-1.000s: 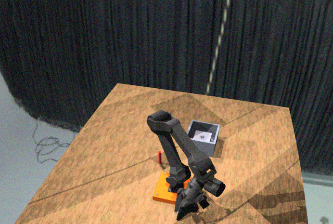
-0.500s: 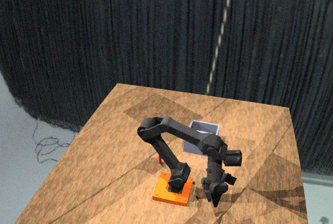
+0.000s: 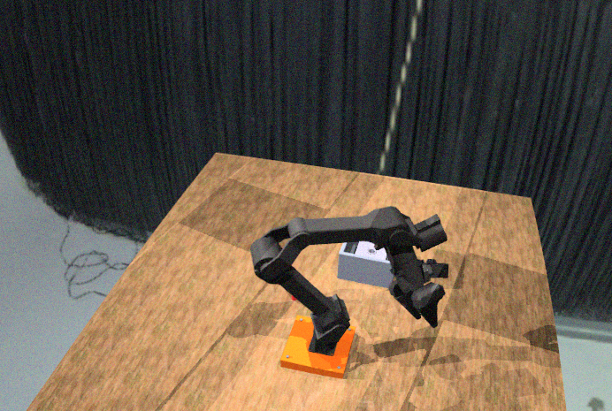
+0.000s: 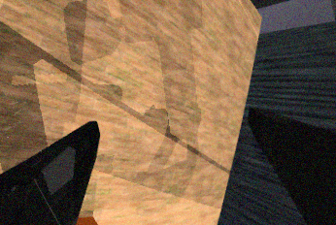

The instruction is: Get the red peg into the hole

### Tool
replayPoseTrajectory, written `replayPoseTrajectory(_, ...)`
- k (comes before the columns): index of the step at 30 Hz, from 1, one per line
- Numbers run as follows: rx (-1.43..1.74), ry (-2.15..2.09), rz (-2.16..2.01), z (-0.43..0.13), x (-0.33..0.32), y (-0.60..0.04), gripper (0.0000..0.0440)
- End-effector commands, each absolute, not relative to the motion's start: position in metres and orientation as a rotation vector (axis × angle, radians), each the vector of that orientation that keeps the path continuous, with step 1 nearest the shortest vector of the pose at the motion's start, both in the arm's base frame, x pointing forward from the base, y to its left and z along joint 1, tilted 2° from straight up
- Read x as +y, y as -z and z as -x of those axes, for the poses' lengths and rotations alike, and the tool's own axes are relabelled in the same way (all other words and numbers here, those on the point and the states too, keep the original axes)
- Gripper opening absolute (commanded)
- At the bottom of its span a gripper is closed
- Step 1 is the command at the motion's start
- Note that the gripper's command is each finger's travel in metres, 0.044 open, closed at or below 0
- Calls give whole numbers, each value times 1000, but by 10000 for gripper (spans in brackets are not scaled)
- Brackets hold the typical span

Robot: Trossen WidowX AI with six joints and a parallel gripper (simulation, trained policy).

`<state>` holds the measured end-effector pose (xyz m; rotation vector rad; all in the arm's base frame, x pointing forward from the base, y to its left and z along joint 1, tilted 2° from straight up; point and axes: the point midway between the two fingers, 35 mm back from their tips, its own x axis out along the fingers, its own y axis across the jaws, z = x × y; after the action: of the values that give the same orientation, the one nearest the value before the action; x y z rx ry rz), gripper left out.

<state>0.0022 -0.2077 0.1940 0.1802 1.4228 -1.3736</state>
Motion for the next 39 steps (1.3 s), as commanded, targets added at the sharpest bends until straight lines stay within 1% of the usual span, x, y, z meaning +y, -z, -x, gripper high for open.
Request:
replayPoseTrajectory(1,1363,1320,-165,-27,-206,-199,440)
replayPoseTrajectory(10,1205,1152,-162,-94,-182,-208,440)
replayPoseTrajectory(21,1100,948,-253,-155,-125,-207,440)
replayPoseTrajectory(30,1100,816,-362,-182,-66,-195,440)
replayPoseTrajectory(39,1170,750,-464,-187,-8,-174,440)
